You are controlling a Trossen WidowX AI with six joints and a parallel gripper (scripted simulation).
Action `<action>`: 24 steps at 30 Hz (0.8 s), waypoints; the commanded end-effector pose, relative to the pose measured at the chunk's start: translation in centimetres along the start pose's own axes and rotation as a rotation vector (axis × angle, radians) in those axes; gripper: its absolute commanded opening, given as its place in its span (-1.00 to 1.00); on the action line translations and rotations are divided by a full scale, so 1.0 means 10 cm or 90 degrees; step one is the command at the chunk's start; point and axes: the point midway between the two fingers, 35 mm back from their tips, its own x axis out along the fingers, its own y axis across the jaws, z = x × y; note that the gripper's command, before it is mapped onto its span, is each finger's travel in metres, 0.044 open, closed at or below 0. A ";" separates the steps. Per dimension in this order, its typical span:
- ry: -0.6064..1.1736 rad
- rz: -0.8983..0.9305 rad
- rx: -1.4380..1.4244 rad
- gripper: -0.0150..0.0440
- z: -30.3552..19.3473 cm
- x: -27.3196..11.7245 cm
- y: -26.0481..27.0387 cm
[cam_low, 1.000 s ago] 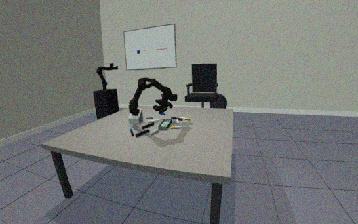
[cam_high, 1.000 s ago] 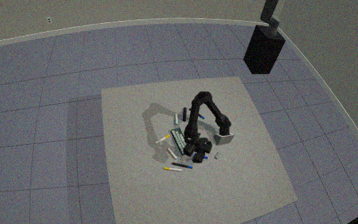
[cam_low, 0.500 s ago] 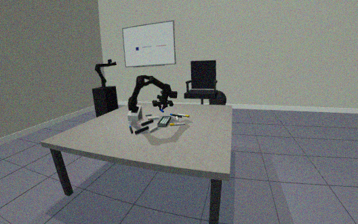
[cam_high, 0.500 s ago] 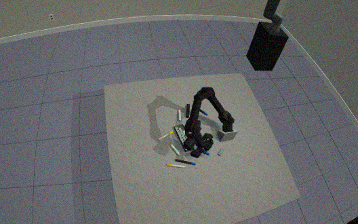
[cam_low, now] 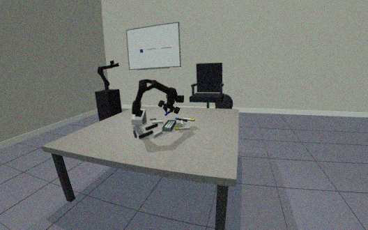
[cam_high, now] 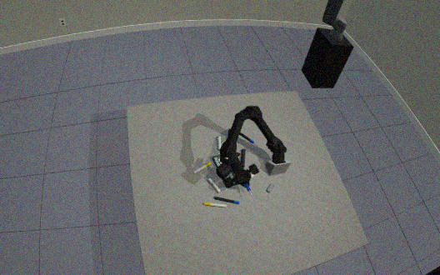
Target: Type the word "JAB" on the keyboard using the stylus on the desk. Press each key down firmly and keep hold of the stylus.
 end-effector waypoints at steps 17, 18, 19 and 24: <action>-0.115 0.032 0.532 -0.49 -0.20 -0.37 -0.18; -0.120 0.036 0.558 -0.49 -0.22 -0.39 -0.19; -0.125 0.039 0.583 -0.49 -0.23 -0.41 -0.20; -0.149 0.060 0.711 -0.49 -0.29 -0.50 -0.23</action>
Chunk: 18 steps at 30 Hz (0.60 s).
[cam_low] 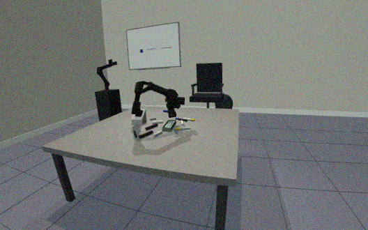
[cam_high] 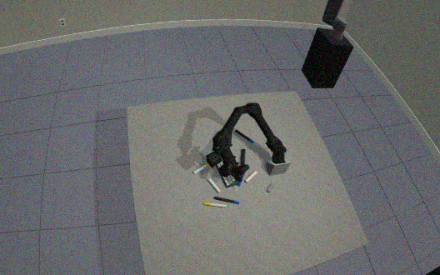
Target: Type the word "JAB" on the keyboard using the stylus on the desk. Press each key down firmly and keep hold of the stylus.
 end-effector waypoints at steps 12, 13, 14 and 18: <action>-0.051 0.070 0.399 -0.49 0.01 -0.32 -0.18; -0.053 0.076 0.425 -0.49 0.01 -0.34 -0.20; -0.055 0.081 0.450 -0.49 0.01 -0.36 -0.21; -0.062 0.103 0.552 -0.49 0.00 -0.45 -0.26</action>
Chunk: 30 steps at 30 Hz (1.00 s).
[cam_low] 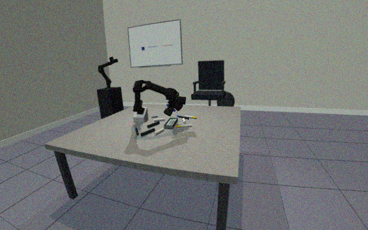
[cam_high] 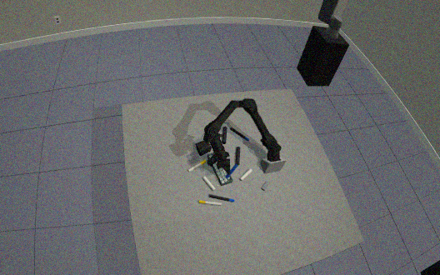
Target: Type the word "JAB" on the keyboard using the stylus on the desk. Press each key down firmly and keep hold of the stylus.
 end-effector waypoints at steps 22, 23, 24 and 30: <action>0.009 0.142 0.648 -0.49 0.16 -0.58 -0.24; 0.012 0.147 0.673 -0.49 0.16 -0.61 -0.25; 0.014 0.152 0.693 -0.49 0.16 -0.62 -0.26; 0.016 0.156 0.710 -0.49 0.17 -0.64 -0.27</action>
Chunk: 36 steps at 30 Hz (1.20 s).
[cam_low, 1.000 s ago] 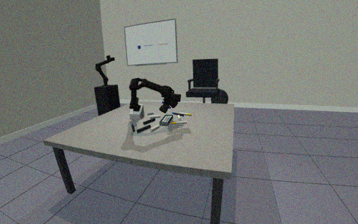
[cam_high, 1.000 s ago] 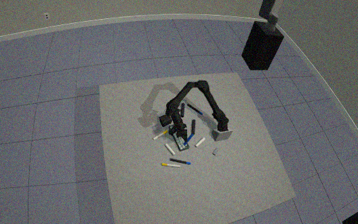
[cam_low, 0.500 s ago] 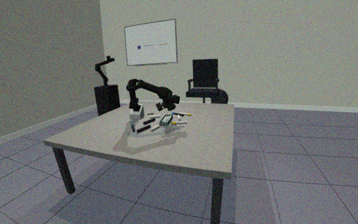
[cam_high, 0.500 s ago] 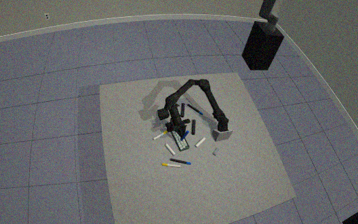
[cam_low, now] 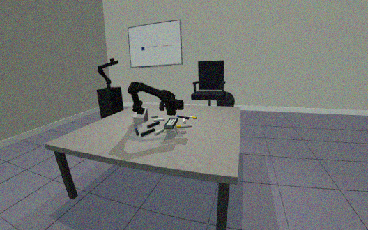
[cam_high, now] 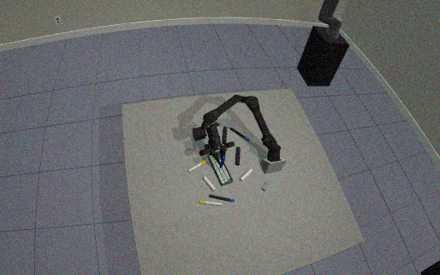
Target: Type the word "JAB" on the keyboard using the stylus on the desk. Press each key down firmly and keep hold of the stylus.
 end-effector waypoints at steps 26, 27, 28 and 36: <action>0.005 0.004 0.025 -0.49 0.30 0.16 -0.03; 0.005 0.004 0.025 -0.49 0.30 0.16 -0.03; 0.005 0.004 0.025 -0.49 0.30 0.16 -0.03; 0.005 0.004 0.025 -0.22 0.32 0.16 -0.01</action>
